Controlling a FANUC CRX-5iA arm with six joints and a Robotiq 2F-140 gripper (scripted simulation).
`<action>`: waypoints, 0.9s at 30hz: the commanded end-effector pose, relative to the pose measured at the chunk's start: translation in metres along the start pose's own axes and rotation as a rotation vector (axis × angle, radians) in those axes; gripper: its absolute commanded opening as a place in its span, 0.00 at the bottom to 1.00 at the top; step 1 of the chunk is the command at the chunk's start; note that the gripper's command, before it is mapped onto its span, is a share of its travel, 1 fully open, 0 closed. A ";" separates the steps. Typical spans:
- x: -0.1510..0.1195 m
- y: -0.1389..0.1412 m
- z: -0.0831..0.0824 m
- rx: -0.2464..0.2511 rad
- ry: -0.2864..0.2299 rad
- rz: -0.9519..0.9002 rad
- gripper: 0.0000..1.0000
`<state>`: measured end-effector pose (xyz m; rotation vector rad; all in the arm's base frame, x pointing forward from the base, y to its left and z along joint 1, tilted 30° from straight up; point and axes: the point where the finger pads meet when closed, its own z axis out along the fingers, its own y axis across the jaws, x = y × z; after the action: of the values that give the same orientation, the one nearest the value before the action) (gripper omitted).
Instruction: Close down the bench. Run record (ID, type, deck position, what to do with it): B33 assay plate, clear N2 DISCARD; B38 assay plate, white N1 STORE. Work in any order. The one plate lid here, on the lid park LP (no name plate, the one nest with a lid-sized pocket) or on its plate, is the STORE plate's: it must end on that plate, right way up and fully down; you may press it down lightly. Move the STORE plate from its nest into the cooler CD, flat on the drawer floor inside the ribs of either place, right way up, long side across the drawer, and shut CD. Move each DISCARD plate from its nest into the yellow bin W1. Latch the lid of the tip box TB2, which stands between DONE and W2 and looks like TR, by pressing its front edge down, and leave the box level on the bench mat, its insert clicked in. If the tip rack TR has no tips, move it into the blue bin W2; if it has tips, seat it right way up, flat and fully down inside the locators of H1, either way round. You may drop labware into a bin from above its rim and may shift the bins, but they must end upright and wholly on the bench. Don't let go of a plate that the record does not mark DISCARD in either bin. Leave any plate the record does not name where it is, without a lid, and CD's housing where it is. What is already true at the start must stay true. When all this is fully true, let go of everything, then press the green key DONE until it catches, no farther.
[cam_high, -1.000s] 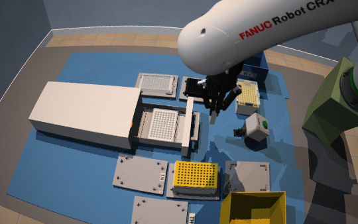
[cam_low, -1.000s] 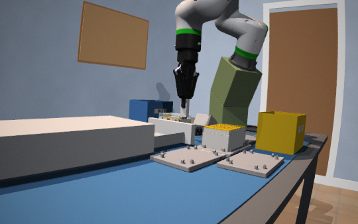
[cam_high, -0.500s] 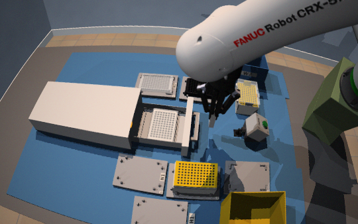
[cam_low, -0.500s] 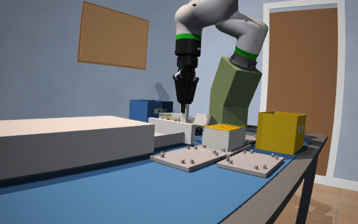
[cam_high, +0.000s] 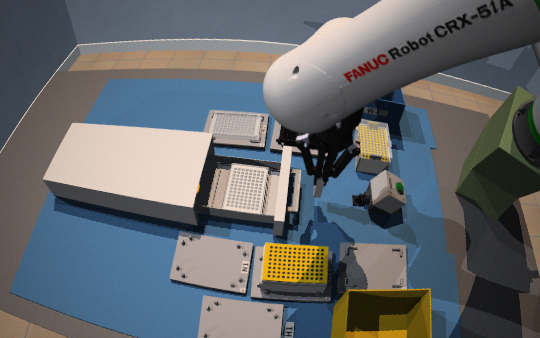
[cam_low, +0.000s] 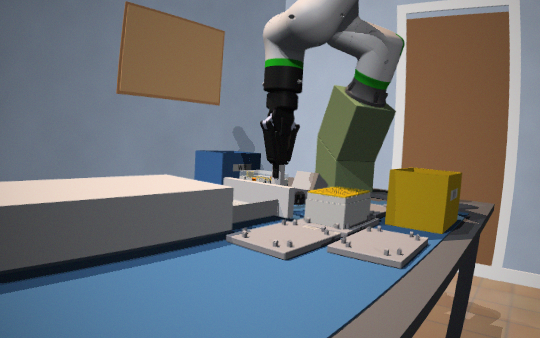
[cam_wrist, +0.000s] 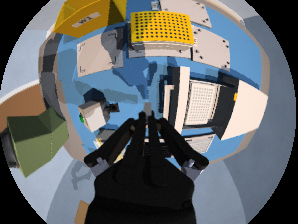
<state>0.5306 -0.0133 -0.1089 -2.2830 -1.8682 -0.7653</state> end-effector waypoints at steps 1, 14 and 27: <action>0.000 0.000 0.002 0.000 0.000 0.000 0.00; 0.000 0.000 0.019 0.000 0.000 0.000 0.00; 0.000 0.000 0.034 0.000 0.000 0.000 0.00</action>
<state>0.5404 -0.0017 -0.1356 -2.2830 -1.8682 -0.7653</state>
